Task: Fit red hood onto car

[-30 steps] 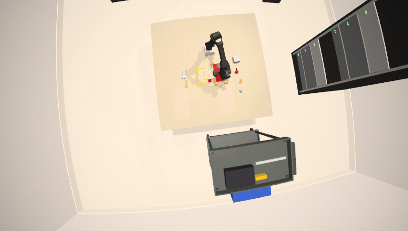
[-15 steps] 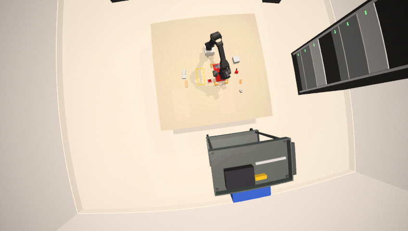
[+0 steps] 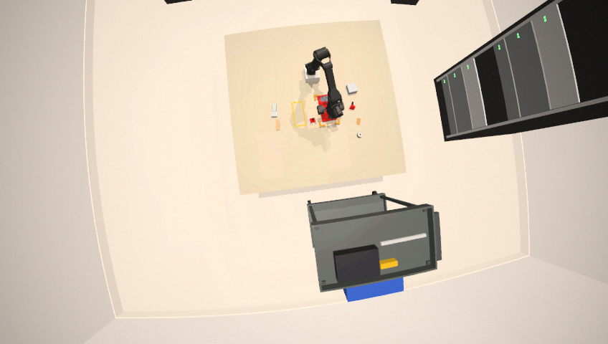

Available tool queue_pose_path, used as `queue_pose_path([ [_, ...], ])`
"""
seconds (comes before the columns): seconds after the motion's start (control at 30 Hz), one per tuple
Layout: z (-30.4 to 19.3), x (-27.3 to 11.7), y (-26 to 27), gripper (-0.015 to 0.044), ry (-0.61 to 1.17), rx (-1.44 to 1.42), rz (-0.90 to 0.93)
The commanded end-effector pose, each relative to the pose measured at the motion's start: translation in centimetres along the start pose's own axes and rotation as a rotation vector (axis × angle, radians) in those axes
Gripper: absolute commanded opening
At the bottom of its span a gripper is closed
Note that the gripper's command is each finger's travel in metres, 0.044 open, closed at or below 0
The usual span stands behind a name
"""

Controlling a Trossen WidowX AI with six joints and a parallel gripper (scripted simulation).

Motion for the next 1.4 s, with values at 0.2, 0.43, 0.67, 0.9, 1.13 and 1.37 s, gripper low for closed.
queue_pose_path([
  [0.2,-0.07,1.01,0.03,0.0,0.02,-0.001,-0.008],
  [0.43,-0.07,1.01,0.03,0.0,0.02,-0.001,-0.008],
  [0.67,-0.07,1.01,0.03,0.0,0.02,-0.001,-0.008],
  [0.9,-0.07,1.01,0.03,0.0,0.02,-0.001,-0.008],
  [1.13,-0.07,0.97,0.02,0.0,0.019,-0.001,-0.008],
  [1.37,0.08,0.21,0.05,0.0079,-0.001,0.0,0.001],
])
Point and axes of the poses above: the point midway between the two fingers, 35 mm back from their tips, its own x axis out along the fingers, its own y axis across the jaws, z = x × y, the point moved 6 cm from there along -x, back along the fingers, and after that the axes turned 14 degrees about x, right-handed, at the moved point
